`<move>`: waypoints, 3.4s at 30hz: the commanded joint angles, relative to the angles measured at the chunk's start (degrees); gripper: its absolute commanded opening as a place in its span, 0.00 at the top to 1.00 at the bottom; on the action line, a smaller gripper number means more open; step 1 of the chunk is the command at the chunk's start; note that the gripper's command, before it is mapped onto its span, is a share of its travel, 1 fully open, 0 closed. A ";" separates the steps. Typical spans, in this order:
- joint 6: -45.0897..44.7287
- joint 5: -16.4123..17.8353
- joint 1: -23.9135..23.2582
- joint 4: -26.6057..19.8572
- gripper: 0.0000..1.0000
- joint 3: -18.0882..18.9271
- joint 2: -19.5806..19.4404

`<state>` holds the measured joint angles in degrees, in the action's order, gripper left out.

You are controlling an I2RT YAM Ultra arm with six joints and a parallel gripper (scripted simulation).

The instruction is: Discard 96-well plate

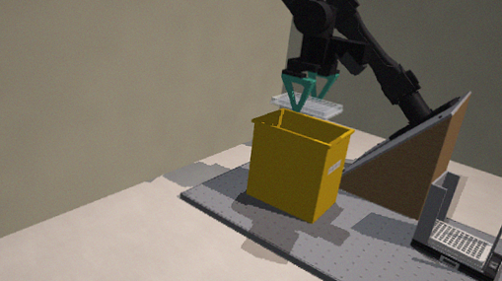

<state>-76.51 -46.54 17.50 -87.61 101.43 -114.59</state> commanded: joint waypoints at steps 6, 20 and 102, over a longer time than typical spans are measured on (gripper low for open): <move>-1.84 -0.12 -0.09 3.29 1.00 -2.40 0.82; -5.05 -0.44 -2.31 8.46 1.00 -5.98 1.56; -0.27 0.07 1.01 -0.17 0.00 0.43 0.29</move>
<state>-76.82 -46.89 17.52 -87.68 101.58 -114.50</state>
